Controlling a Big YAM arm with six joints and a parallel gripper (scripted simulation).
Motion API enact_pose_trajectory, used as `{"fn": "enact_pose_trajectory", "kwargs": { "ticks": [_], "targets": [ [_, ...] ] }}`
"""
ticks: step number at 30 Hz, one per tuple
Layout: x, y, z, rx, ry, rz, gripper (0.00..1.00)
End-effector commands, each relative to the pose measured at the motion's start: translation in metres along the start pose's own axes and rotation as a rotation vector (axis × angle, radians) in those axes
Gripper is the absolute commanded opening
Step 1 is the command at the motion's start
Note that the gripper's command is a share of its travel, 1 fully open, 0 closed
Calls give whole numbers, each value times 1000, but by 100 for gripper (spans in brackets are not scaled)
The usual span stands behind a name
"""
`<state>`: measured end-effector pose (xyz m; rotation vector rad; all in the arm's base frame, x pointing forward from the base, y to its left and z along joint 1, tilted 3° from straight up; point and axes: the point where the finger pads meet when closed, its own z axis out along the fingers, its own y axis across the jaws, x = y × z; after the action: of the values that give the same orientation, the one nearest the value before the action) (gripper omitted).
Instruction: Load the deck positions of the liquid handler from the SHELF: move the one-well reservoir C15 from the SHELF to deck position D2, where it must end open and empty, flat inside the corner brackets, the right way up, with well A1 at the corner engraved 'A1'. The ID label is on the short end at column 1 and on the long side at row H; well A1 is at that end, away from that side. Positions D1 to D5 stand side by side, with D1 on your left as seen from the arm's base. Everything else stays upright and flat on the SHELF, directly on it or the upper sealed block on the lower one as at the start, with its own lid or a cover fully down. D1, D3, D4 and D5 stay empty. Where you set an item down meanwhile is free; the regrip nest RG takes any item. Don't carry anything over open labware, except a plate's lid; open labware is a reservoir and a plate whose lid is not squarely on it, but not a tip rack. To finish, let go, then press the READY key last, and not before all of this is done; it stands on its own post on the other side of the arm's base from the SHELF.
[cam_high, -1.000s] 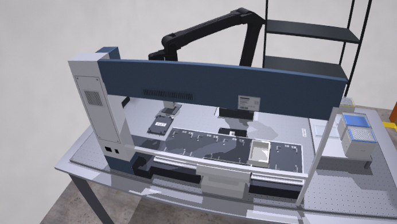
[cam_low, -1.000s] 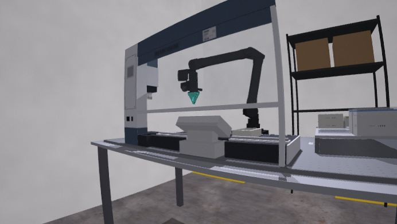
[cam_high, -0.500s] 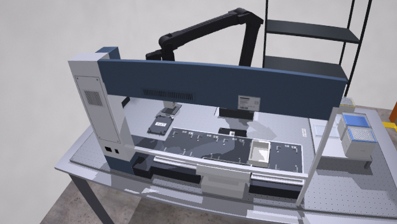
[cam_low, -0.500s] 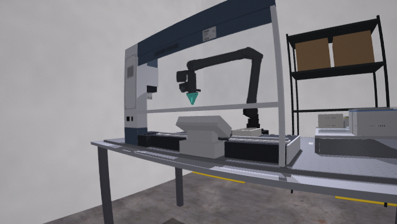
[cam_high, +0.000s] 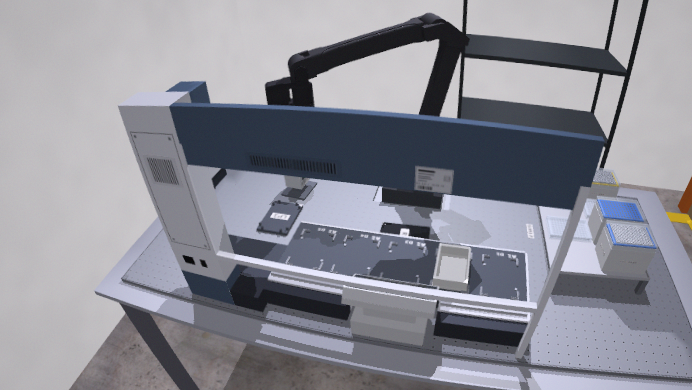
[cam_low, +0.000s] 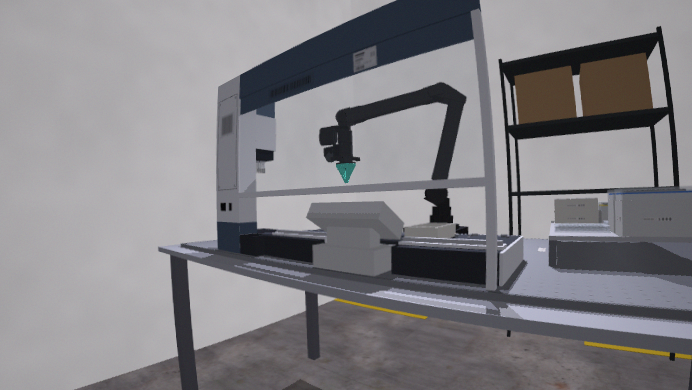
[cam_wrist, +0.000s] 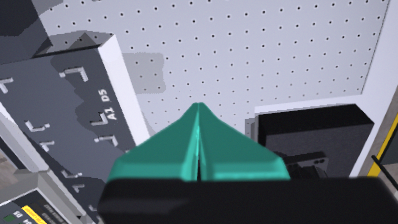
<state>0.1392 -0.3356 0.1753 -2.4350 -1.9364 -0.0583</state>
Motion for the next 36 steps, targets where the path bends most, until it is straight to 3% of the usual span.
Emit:
{"fn": "enact_pose_trajectory", "kwargs": {
  "ticks": [1, 18, 20, 21, 25, 36],
  "targets": [
    [-4, -21, -13, -10, -23, -23, 0],
    [-12, -89, -11, -6, -23, -23, 0],
    [-23, -85, -25, -21, -60, -23, 0],
    [-15, -82, -10, -16, -45, -40, 0],
    [-16, -79, 6, -6, -18, -45, 0],
    [-16, -79, 21, -5, -17, -45, 0]
  ]
}}
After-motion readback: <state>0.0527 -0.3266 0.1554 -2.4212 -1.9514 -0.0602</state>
